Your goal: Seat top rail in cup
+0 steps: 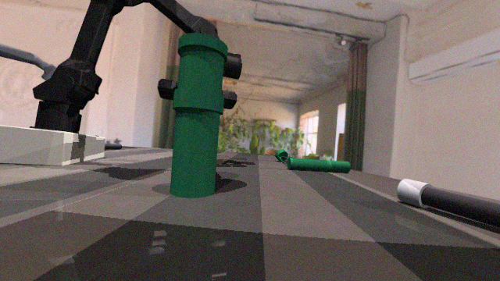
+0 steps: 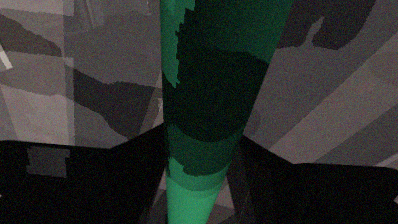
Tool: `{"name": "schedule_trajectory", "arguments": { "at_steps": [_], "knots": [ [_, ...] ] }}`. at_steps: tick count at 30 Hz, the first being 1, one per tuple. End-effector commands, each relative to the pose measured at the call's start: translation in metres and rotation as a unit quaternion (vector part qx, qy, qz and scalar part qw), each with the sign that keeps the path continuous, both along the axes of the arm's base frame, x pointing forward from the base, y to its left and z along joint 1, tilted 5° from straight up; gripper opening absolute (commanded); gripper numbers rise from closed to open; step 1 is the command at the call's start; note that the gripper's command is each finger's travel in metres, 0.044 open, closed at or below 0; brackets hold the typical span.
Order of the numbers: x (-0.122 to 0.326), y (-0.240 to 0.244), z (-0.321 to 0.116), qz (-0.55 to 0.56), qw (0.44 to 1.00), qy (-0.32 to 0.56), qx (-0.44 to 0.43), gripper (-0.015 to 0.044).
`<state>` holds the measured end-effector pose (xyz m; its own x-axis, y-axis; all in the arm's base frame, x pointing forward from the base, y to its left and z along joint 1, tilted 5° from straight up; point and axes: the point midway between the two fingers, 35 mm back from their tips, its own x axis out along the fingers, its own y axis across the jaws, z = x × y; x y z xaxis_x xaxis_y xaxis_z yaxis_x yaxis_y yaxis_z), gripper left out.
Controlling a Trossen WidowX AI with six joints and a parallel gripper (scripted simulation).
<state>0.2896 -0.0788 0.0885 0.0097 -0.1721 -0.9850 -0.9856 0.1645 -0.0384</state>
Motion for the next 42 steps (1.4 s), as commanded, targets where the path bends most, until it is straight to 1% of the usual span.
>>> {"name": "schedule_trajectory", "arguments": {
  "at_steps": [1, 6, 11, 17, 22, 29, 42],
  "knots": [
    [0.000, 0.000, 0.000, 0.000, 1.000, -0.001, 0.000, 0.0184],
    [0.001, 0.004, 0.004, 0.000, 1.000, -0.001, 0.000, 0.0315],
    [0.003, 0.018, 0.021, 0.000, 1.000, -0.001, 0.001, 0.0440],
    [0.003, 0.036, 0.043, 0.000, 1.000, 0.000, 0.002, 0.0440],
    [0.004, 0.034, 0.041, 0.004, 1.000, 0.000, 0.002, 0.0440],
    [-0.002, 0.042, 0.087, 0.004, 1.000, 0.000, 0.002, 0.0440],
    [-0.002, 0.042, 0.088, 0.004, 1.000, 0.000, 0.002, 0.0440]
  ]
}}
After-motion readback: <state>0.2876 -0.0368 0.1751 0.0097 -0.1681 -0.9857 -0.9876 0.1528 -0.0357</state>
